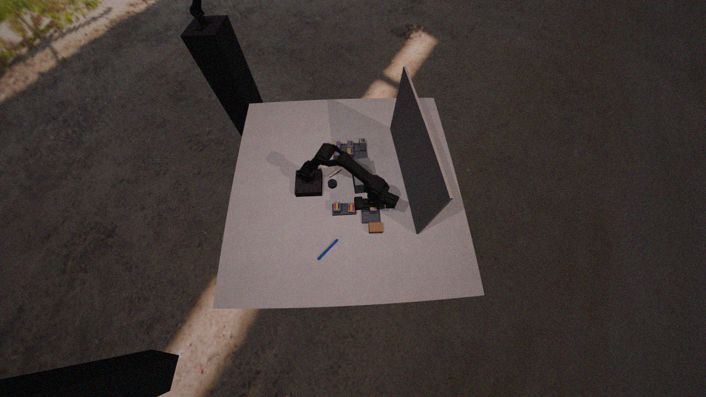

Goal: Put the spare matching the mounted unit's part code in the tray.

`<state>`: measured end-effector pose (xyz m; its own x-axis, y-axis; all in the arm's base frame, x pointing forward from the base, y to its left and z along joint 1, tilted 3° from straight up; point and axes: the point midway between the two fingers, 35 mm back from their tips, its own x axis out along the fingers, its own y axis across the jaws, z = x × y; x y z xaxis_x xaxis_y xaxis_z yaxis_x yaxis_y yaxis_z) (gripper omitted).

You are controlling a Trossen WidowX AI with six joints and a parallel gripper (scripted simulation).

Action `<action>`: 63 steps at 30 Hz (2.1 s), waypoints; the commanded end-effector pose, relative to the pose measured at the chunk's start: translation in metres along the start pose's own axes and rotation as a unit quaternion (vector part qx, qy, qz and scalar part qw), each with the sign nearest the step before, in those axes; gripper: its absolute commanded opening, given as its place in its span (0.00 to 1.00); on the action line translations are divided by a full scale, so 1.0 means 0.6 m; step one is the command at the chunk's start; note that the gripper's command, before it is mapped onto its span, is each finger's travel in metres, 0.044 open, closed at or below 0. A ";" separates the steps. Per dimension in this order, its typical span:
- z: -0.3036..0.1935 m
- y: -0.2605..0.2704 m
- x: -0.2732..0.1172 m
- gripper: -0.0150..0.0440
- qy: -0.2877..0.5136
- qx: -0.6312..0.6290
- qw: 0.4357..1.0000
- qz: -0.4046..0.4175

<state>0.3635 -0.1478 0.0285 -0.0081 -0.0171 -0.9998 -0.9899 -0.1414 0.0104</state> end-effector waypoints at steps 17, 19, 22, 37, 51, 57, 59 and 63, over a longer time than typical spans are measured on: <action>0.002 0.008 0.029 0.25 0.001 -0.001 1.000 0.003; 0.003 0.008 0.031 0.25 0.001 -0.001 1.000 0.003; 0.003 0.009 0.035 0.25 0.001 -0.001 1.000 0.003; 0.004 0.007 0.037 0.61 0.000 0.000 1.000 0.000; 0.000 0.002 -0.066 1.00 0.001 -0.001 1.000 0.002; 0.004 0.009 -0.141 1.00 0.001 -0.001 1.000 0.003; 0.004 0.009 -0.141 1.00 0.001 -0.001 1.000 0.003; 0.001 0.003 -0.143 1.00 0.007 -0.002 1.000 -0.012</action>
<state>0.3623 -0.1458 0.1163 0.0196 -0.0281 -0.9994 -0.9891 -0.1465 -0.0153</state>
